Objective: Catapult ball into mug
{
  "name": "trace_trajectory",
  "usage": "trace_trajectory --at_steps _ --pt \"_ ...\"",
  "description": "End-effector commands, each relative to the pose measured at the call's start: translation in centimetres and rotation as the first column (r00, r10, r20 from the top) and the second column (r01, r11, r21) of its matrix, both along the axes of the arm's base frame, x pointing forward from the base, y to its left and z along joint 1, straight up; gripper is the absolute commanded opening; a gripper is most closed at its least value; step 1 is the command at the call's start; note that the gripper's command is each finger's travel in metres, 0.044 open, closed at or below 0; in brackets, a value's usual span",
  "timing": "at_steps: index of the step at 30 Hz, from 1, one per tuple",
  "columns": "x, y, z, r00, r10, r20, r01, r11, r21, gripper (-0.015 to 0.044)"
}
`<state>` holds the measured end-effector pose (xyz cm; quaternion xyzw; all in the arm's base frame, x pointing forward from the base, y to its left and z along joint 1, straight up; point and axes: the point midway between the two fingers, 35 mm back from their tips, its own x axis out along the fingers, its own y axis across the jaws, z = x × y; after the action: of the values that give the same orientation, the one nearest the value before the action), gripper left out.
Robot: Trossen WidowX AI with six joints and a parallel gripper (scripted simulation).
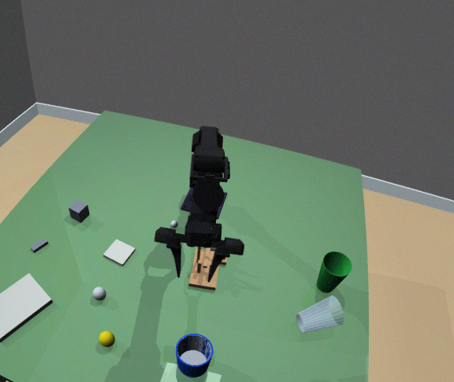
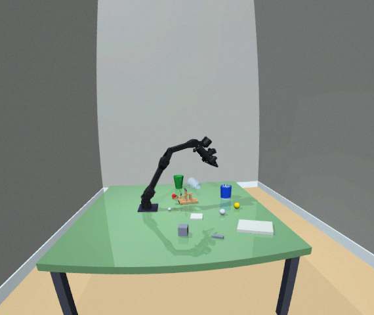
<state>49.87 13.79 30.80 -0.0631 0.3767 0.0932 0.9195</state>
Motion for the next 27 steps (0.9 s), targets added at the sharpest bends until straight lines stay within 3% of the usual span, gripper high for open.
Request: trace_trajectory --at_steps 1,9,19,27 --pt "0.1 0.0 0.4 1.000 -0.001 0.013 0.001 1.000 -0.002 0.0204" --pt "0.1 0.0 0.4 1.000 -0.001 0.013 0.001 1.000 -0.002 0.0000" --pt "0.0 0.0 0.3 1.000 0.002 0.011 -0.002 1.000 -0.005 0.0000" --pt "-2.9 2.4 -2.3 0.991 0.112 -0.080 -0.123 0.981 -0.150 0.0000"
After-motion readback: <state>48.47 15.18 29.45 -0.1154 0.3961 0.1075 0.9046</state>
